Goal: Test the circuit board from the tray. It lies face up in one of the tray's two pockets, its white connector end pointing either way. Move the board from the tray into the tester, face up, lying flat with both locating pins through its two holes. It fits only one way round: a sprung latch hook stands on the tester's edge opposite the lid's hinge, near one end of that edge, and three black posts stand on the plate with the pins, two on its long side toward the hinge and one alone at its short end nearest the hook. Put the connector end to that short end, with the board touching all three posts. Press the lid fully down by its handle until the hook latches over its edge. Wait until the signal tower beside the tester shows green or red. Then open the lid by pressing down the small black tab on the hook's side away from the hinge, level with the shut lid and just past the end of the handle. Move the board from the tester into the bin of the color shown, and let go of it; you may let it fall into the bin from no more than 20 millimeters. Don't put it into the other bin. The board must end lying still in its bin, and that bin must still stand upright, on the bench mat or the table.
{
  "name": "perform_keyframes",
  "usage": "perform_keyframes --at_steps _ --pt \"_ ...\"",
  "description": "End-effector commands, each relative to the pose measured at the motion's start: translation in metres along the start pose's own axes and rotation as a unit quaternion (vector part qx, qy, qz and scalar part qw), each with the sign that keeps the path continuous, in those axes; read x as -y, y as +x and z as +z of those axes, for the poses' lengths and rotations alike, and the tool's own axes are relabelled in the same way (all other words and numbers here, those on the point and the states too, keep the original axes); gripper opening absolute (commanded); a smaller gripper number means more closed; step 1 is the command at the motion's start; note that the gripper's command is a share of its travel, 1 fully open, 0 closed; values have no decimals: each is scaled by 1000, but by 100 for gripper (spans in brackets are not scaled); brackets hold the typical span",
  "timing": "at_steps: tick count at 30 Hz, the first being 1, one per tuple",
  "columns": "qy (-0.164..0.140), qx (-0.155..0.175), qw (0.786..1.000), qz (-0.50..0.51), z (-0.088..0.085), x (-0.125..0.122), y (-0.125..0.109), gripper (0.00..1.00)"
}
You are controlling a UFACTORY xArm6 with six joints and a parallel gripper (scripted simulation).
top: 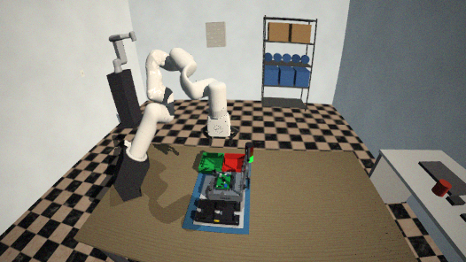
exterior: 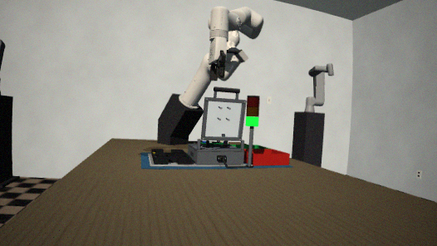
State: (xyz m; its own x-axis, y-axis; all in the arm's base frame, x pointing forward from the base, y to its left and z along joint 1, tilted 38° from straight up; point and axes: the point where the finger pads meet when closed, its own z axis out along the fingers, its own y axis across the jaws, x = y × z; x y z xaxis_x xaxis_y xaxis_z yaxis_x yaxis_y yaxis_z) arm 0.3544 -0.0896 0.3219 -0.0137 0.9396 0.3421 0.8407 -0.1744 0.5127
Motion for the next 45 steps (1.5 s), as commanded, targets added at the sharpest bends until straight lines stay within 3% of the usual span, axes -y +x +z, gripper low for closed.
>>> perform_keyframes --at_steps 1,6,14,16,31,33,39,45 --pt "-1 1 1000 -1 0 -1 0 100" --pt "-1 1 1000 -1 8 -1 0 100" --pt "-1 1 1000 -1 39 -1 0 100" --pt "-1 1 1000 -1 39 -1 0 100" --pt "-1 1 1000 -1 141 -1 0 100" --pt "-1 1 1000 -1 141 -1 0 100" --pt "-1 1 1000 -1 174 -1 0 100" --pt "-1 1 1000 -1 192 -1 0 100"
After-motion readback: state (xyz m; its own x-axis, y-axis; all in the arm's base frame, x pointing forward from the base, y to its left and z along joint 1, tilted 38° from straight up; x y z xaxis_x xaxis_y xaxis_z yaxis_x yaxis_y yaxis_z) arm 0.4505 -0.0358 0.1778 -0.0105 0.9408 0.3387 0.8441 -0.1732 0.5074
